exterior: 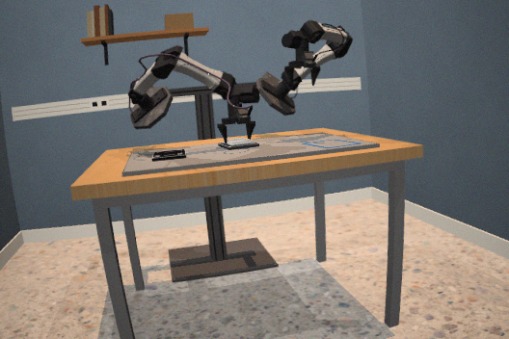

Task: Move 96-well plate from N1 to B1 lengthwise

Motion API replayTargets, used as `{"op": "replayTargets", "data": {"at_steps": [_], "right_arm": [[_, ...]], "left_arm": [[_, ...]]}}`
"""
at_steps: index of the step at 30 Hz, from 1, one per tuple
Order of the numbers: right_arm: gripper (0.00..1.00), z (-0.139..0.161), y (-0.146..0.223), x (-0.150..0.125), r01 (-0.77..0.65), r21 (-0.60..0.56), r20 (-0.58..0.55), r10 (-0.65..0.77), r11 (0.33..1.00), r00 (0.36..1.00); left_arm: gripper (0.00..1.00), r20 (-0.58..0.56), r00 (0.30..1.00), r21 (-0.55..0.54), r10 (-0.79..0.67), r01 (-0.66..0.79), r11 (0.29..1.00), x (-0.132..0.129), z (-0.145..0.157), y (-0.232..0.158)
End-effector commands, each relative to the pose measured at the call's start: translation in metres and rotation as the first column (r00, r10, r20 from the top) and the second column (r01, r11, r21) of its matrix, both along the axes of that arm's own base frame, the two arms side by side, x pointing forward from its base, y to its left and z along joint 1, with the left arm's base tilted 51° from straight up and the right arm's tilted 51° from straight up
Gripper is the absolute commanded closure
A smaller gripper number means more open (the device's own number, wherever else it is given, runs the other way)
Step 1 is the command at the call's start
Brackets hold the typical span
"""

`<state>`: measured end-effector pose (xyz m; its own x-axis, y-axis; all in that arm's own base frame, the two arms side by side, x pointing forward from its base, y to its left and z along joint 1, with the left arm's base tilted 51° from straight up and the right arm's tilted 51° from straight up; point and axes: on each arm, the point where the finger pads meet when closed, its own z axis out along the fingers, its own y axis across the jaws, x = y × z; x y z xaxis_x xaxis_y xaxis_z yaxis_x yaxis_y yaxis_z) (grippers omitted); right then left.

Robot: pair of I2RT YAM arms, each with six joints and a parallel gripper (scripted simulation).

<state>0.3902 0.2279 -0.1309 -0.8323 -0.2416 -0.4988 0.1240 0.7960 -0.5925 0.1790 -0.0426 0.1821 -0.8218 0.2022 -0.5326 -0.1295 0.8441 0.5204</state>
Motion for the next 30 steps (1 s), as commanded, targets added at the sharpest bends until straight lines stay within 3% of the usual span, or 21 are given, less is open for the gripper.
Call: {"op": "replayTargets", "data": {"at_steps": [1,30], "right_arm": [[0.0,0.002,0.0025,-0.0004,-0.006,0.002,0.005,0.006,1.0,1.0],[0.0,0.002,0.002,-0.0009,-0.006,0.002,0.005,0.006,1.0,1.0]], "left_arm": [[0.0,0.018,0.999,0.052,0.048,-0.049,0.997,0.0001,0.0077,-0.0012],[0.0,0.018,0.999,0.052,0.048,-0.049,0.997,0.0001,0.0077,-0.0012]]}}
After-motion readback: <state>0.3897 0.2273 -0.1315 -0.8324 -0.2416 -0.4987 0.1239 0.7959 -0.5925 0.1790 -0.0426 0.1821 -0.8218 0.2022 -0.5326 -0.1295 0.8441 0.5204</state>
